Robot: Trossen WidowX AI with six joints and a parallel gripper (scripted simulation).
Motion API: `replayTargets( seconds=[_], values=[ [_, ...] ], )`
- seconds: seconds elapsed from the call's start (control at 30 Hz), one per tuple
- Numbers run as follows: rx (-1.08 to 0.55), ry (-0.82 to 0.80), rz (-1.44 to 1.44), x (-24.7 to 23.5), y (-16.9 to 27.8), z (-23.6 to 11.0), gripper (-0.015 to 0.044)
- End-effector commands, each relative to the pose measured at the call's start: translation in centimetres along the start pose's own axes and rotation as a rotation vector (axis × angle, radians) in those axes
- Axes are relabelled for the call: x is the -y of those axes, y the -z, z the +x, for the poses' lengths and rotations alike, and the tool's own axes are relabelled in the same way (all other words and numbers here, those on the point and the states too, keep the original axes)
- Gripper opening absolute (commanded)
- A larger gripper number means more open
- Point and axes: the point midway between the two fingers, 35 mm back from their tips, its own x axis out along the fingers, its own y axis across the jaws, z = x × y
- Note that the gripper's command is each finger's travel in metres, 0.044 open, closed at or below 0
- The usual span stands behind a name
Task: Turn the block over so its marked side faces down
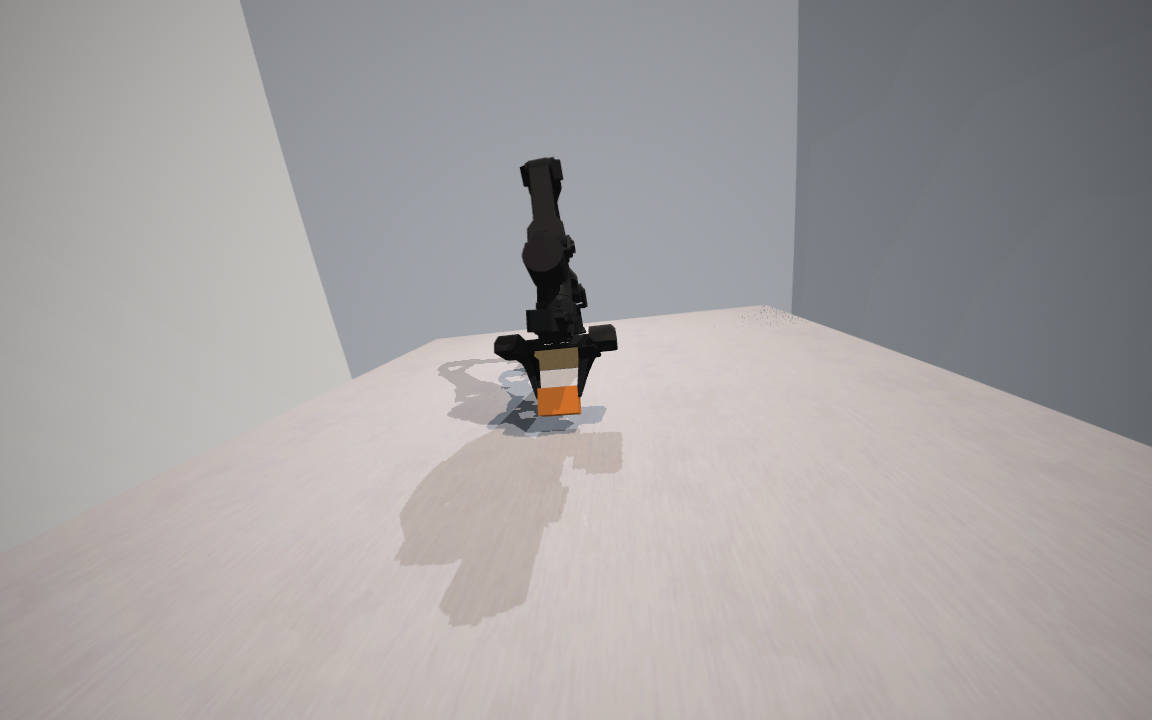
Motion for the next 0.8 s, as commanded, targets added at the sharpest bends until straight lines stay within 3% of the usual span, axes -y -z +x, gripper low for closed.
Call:
replayTargets(
  seconds=[0.0, 0.77],
  values=[
    [0.029, 0.004, -0.004, 0.1, 0.2, -0.2, 0.0000],
    [0.329, 0.000, -0.008, -0.2, 0.8, 4.0, 0.0000]
  ],
)
